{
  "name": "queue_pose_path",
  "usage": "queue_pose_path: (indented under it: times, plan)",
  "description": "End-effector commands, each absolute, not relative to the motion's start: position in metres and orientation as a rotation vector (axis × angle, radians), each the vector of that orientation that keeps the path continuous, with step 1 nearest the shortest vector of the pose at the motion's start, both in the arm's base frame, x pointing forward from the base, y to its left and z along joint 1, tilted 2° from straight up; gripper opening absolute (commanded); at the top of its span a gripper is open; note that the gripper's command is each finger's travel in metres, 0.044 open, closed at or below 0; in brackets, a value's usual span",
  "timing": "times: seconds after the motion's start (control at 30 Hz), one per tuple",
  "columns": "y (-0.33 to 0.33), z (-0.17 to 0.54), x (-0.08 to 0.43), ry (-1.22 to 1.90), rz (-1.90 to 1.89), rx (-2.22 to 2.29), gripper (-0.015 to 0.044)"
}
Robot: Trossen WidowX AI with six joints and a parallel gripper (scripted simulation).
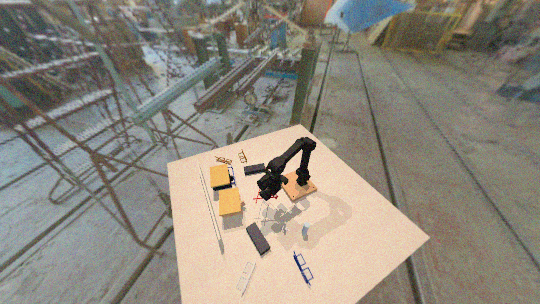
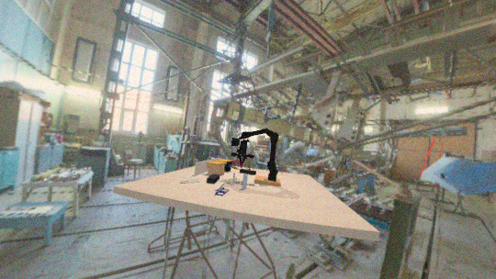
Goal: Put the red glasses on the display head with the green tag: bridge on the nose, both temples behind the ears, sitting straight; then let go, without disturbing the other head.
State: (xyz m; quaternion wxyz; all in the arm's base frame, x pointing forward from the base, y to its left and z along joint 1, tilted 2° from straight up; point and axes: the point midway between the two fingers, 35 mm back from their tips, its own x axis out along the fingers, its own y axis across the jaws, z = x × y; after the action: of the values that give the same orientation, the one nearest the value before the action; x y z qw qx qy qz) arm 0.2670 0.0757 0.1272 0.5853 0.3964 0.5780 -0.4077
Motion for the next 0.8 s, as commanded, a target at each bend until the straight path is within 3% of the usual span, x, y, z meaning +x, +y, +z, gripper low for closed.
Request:
queue_pose_path:
  times: [0.0, 0.77]
  plan:
    - [0.094, 0.127, 0.265, 1.384, -0.88, 0.854, 0.0]
    - [0.199, 0.126, 0.216, 1.535, -0.434, 0.418, 0.0]
